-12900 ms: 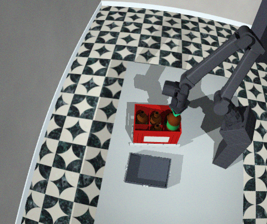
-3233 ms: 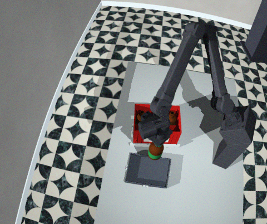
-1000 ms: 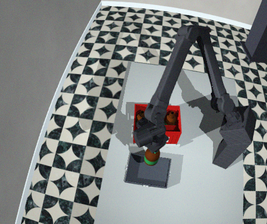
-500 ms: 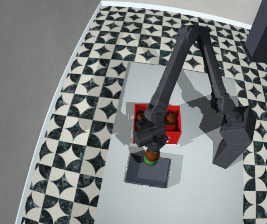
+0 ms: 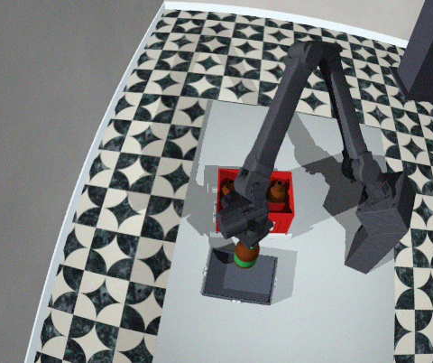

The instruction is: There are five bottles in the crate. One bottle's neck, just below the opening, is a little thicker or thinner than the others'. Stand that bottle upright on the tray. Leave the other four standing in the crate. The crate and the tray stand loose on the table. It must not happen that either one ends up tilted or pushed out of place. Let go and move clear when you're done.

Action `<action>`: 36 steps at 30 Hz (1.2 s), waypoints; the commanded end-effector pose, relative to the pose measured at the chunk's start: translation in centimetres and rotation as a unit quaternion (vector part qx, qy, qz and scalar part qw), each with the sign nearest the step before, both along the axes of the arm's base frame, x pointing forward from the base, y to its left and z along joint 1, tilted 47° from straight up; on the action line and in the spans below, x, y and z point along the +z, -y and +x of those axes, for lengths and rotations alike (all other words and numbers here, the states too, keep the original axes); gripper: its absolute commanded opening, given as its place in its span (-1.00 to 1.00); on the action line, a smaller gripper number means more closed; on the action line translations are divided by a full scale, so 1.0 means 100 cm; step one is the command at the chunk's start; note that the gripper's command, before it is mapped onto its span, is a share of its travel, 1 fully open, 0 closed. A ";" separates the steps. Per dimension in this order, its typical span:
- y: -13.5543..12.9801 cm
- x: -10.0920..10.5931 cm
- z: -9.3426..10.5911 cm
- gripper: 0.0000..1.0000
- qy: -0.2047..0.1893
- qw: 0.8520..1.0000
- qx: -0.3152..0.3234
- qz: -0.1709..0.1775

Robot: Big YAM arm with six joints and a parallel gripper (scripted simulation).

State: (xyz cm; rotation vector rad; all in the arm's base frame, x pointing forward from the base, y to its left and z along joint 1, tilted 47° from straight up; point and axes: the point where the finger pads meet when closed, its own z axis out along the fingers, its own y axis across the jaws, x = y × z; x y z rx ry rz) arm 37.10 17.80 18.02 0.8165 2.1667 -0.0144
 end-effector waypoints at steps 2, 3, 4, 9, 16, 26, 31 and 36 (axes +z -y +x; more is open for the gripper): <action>-0.013 0.008 0.001 -1.00 0.005 1.000 0.009 0.003; -0.013 0.008 0.002 -1.00 0.005 1.000 0.010 0.003; -0.013 0.007 0.002 -1.00 0.006 1.000 0.011 0.003; 0.000 -0.002 0.007 -1.00 0.002 1.000 0.001 -0.001; 0.002 -0.008 0.010 -1.00 -0.001 1.000 0.000 -0.003; 0.007 -0.019 0.023 -1.00 0.000 1.000 0.000 -0.002; 0.008 -0.023 0.028 -1.00 0.000 1.000 0.000 -0.002; 0.013 -0.034 0.036 -1.00 -0.001 1.000 0.000 -0.003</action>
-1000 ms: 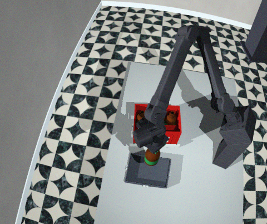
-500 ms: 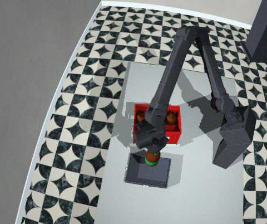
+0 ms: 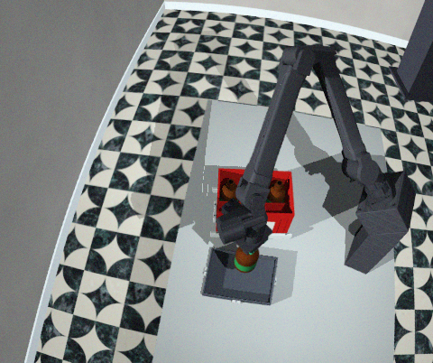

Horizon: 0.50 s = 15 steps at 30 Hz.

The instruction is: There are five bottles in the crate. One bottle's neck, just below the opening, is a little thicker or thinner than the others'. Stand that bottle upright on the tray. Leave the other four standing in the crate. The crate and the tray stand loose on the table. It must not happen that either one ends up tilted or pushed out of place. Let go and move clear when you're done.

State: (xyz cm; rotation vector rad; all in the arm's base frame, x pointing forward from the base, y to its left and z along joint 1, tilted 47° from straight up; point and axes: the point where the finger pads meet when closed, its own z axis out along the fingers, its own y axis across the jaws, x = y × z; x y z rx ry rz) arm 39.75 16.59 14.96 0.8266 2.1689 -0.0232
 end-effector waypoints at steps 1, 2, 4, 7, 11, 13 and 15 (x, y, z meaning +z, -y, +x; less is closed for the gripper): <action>0.001 -0.004 0.012 -1.00 0.004 1.000 0.004 -0.001; 0.001 -0.005 0.014 -1.00 0.004 1.000 0.004 -0.001; 0.004 -0.012 0.017 -1.00 0.002 1.000 0.004 -0.002; 0.006 -0.017 0.024 -1.00 0.003 1.000 0.004 -0.001; 0.006 -0.022 0.028 -1.00 0.003 1.000 0.006 -0.002; 0.009 -0.025 0.034 -1.00 0.004 1.000 0.004 -0.001; 0.012 -0.032 0.037 -1.00 0.002 1.000 0.004 -0.002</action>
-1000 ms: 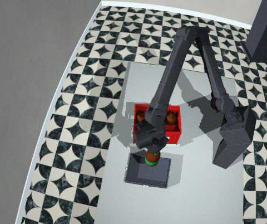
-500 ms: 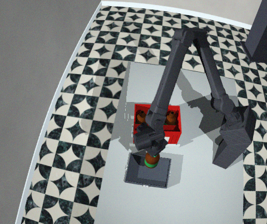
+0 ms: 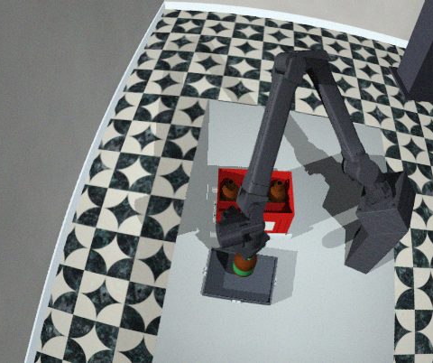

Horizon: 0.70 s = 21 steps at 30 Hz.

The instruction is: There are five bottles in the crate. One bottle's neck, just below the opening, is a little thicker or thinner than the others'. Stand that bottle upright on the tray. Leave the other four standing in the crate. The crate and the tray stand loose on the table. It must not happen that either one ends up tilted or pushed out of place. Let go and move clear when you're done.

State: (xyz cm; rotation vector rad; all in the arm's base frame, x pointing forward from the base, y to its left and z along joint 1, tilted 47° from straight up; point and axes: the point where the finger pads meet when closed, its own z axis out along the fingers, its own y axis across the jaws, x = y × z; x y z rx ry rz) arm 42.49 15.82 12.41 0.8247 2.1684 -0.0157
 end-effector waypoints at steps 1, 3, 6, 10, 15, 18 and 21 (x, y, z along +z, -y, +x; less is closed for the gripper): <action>0.005 -0.009 0.012 -1.00 0.000 1.000 0.003 -0.005; 0.007 -0.013 0.016 -1.00 0.000 1.000 0.003 -0.005; 0.008 -0.018 0.024 -1.00 0.003 1.000 0.003 -0.003; 0.008 -0.022 0.031 -1.00 0.004 1.000 0.005 -0.002; 0.012 -0.027 0.041 -1.00 0.007 1.000 0.002 -0.001; 0.015 -0.034 0.043 -1.00 0.004 1.000 0.002 -0.003; 0.013 -0.036 0.049 -1.00 0.007 1.000 0.006 -0.001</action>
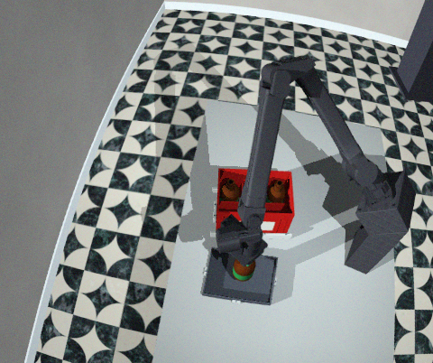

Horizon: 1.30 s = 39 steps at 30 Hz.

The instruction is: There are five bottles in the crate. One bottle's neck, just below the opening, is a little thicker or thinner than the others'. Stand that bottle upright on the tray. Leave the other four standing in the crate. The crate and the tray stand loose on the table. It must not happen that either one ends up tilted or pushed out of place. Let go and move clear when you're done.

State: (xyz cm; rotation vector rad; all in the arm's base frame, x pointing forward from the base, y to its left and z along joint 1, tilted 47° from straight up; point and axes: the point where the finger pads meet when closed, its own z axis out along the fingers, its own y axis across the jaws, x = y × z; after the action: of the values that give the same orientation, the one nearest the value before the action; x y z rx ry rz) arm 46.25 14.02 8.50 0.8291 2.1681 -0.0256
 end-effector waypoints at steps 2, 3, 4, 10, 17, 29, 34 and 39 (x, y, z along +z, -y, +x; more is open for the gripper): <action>-0.009 0.000 0.013 -1.00 0.009 1.000 0.014 0.001; -0.006 -0.001 0.015 -1.00 0.009 1.000 0.010 0.001; -0.001 -0.002 0.018 -1.00 0.009 1.000 0.006 0.001; -0.004 -0.007 0.020 -1.00 0.008 1.000 0.011 0.001; -0.005 -0.008 0.021 -1.00 0.011 1.000 0.015 0.002; 0.000 -0.009 0.023 -1.00 0.012 1.000 0.010 0.003; 0.000 -0.009 0.023 -1.00 0.012 1.000 0.010 0.003; 0.000 -0.009 0.023 -1.00 0.012 1.000 0.010 0.003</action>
State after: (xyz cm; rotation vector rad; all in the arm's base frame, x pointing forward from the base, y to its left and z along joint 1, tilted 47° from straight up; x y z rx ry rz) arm 47.96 13.78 6.91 0.8130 2.1700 -0.0204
